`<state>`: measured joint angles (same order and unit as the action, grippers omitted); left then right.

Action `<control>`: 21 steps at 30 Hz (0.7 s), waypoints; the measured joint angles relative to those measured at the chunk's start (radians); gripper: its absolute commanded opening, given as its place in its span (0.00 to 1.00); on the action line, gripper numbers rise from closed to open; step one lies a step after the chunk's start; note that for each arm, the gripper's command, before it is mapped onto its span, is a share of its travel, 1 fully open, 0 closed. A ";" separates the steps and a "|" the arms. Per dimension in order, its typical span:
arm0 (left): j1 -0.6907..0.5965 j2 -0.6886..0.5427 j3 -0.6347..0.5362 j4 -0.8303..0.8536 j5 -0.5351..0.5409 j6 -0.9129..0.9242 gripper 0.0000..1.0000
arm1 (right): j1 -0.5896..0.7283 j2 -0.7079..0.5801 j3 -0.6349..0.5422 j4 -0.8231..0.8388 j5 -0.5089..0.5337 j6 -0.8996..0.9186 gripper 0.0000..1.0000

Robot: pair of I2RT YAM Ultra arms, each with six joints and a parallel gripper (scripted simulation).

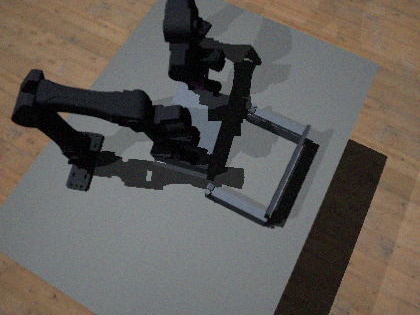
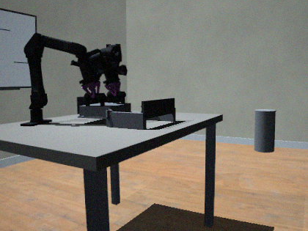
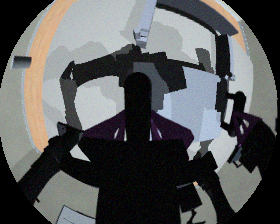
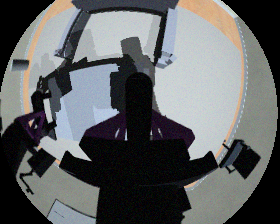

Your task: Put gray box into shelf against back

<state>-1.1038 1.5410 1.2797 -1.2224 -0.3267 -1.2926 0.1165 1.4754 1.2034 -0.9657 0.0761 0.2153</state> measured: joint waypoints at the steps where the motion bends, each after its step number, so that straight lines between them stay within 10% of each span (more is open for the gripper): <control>1: 0.000 0.000 0.007 -0.008 0.000 0.000 0.15 | 0.000 -0.001 0.007 -0.008 0.000 0.000 0.15; 21: -0.008 -0.006 0.140 -0.132 -0.026 -0.006 0.15 | 0.007 -0.013 0.136 -0.117 0.014 0.001 0.15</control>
<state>-1.1114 1.5345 1.4197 -1.3540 -0.3531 -1.2987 0.1238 1.4620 1.3396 -1.0824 0.0902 0.2165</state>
